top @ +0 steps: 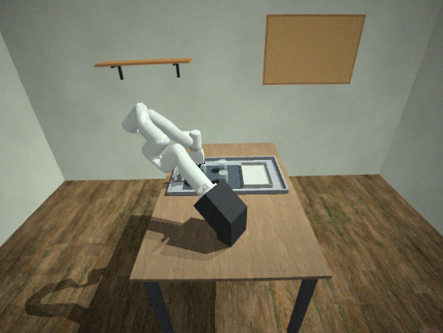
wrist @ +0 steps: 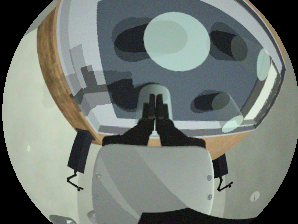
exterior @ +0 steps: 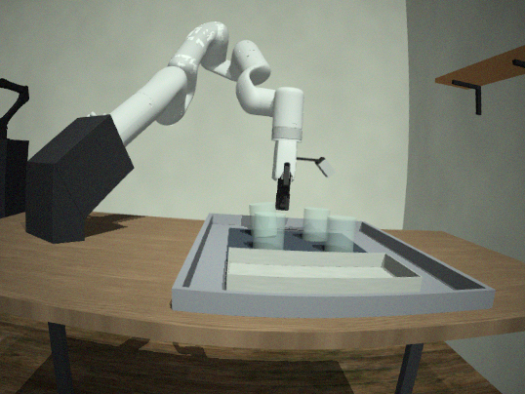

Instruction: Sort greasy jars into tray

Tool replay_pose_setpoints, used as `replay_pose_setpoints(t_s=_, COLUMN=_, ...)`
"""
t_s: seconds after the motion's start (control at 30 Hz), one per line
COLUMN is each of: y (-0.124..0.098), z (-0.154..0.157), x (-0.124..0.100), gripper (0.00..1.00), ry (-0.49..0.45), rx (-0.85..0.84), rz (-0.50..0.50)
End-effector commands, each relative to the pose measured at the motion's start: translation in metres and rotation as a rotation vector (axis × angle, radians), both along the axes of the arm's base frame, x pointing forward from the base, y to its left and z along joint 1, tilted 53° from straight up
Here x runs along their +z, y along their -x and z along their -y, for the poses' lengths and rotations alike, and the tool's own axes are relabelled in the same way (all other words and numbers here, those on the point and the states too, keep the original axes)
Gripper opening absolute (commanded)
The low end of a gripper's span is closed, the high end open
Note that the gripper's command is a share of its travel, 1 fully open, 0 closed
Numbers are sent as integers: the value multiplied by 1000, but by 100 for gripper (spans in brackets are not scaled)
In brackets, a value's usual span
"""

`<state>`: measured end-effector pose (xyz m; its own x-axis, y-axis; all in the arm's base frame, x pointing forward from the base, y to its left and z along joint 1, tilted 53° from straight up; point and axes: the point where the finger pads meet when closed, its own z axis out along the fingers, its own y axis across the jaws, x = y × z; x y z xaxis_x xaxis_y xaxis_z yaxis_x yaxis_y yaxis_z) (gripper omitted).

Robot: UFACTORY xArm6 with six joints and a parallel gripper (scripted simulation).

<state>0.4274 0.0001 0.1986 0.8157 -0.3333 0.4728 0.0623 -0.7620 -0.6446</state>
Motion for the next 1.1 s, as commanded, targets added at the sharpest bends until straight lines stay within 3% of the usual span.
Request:
replay_pose_setpoints(t_s=0.0, y=0, z=1, x=1, gripper=0, ry=1, rx=-1, rz=2)
replay_pose_setpoints(t_s=0.37, y=-23, z=4, x=7, gripper=0, ry=1, rx=-1, rz=2)
replay_pose_setpoints(t_s=1.07, y=-23, z=4, x=7, gripper=0, ry=1, rx=-1, rz=2)
